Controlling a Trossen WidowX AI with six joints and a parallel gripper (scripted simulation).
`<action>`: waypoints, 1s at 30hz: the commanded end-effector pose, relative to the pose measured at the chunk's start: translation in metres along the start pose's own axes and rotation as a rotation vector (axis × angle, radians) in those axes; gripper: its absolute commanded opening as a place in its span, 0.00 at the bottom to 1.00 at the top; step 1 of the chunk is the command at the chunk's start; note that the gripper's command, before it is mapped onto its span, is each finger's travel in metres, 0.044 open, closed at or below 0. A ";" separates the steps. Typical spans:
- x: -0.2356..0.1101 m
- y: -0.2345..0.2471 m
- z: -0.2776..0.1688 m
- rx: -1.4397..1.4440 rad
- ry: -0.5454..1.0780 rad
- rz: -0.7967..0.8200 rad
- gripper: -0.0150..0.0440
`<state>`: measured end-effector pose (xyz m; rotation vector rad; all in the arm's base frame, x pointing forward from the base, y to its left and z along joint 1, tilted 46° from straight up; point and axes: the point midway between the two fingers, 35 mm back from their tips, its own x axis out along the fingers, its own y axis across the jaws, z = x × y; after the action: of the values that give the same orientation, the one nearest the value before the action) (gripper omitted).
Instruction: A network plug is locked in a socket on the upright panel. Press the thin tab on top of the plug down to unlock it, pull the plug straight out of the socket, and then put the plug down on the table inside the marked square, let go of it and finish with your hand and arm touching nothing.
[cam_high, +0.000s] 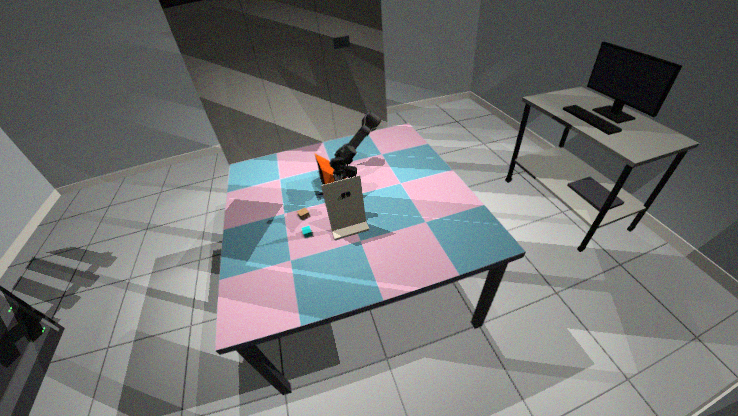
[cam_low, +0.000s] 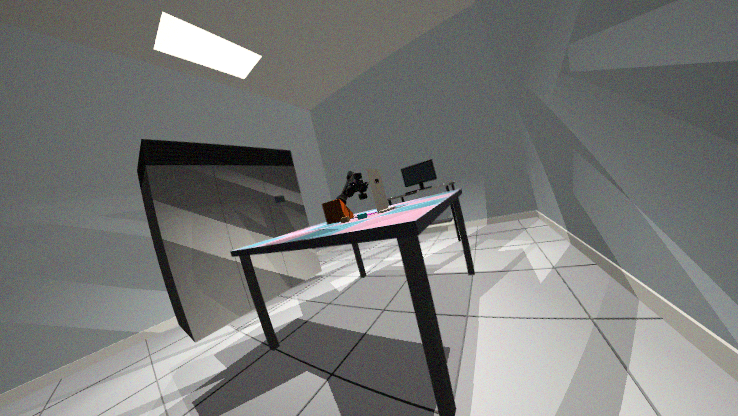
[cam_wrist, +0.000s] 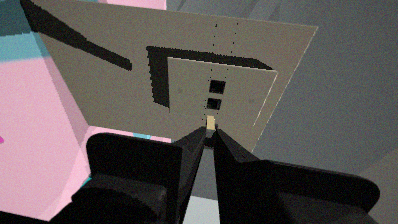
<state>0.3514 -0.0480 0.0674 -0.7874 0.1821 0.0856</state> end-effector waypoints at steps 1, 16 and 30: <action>-0.004 0.002 -0.001 -0.002 -0.002 0.007 0.25; -0.013 0.002 -0.004 -0.003 -0.001 0.007 0.25; -0.022 0.002 -0.008 -0.003 -0.001 0.007 0.25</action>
<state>0.3322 -0.0530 0.0662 -0.7880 0.1832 0.0864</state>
